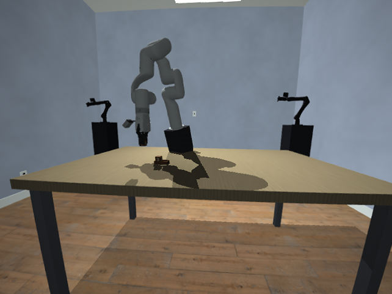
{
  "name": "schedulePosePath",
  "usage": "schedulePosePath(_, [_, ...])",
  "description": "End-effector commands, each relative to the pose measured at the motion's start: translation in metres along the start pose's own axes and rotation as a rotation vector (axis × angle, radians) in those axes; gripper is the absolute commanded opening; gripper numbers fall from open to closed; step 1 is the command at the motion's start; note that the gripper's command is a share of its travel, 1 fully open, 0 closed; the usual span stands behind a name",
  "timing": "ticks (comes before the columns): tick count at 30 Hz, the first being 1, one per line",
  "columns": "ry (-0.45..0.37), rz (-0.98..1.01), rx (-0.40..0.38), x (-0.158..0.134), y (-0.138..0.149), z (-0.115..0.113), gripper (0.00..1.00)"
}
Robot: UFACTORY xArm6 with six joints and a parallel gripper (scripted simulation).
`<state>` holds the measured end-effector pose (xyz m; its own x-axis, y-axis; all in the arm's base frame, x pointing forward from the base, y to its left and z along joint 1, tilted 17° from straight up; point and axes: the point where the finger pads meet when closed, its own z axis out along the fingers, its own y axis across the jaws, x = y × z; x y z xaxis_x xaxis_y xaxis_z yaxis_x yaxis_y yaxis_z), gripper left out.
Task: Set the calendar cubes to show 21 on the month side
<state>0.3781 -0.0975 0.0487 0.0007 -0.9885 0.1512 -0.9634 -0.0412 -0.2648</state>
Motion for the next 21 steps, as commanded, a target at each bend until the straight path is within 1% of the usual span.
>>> schedulePosePath(1, [-0.012,-0.001,-0.004,0.001,-0.001,-0.001,0.29])
schedulePosePath(9, [-0.013,-0.001,-0.005,-0.002,-0.002,-0.001,0.29])
schedulePosePath(11, [-0.017,-0.001,-0.008,-0.019,-0.004,-0.002,0.29])
schedulePosePath(14, [-0.02,-0.002,-0.013,-0.065,-0.006,-0.006,0.29])
schedulePosePath(17, [-0.02,-0.002,-0.013,-0.065,-0.006,-0.006,0.29])
schedulePosePath(19, [-0.018,-0.002,-0.011,-0.097,-0.005,-0.01,0.29])
schedulePosePath(21, [-0.014,-0.002,-0.007,-0.118,-0.002,-0.013,0.29])
